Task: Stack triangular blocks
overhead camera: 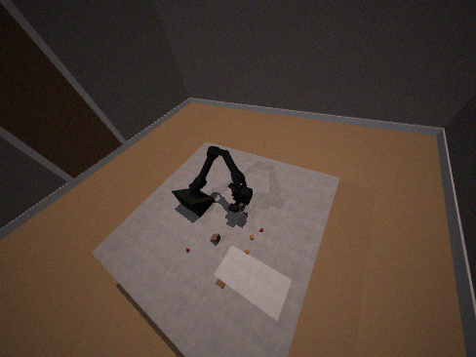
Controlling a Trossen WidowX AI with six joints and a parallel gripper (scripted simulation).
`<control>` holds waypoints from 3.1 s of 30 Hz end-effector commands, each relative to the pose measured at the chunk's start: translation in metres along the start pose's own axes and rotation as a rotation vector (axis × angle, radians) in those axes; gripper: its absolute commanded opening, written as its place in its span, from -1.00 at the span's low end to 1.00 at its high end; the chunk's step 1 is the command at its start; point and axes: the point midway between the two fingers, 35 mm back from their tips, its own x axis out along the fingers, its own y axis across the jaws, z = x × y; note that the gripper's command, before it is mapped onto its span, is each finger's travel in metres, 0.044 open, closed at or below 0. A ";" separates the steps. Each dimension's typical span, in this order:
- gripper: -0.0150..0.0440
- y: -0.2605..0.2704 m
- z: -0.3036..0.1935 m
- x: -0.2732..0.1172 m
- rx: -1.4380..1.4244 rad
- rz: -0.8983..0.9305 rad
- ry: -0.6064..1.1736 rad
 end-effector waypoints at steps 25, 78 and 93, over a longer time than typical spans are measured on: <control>1.00 0.004 -0.009 0.045 0.011 0.004 0.013; -0.49 0.002 -0.008 0.015 0.278 0.000 0.013; -0.49 0.002 -0.008 0.015 0.671 -0.003 0.014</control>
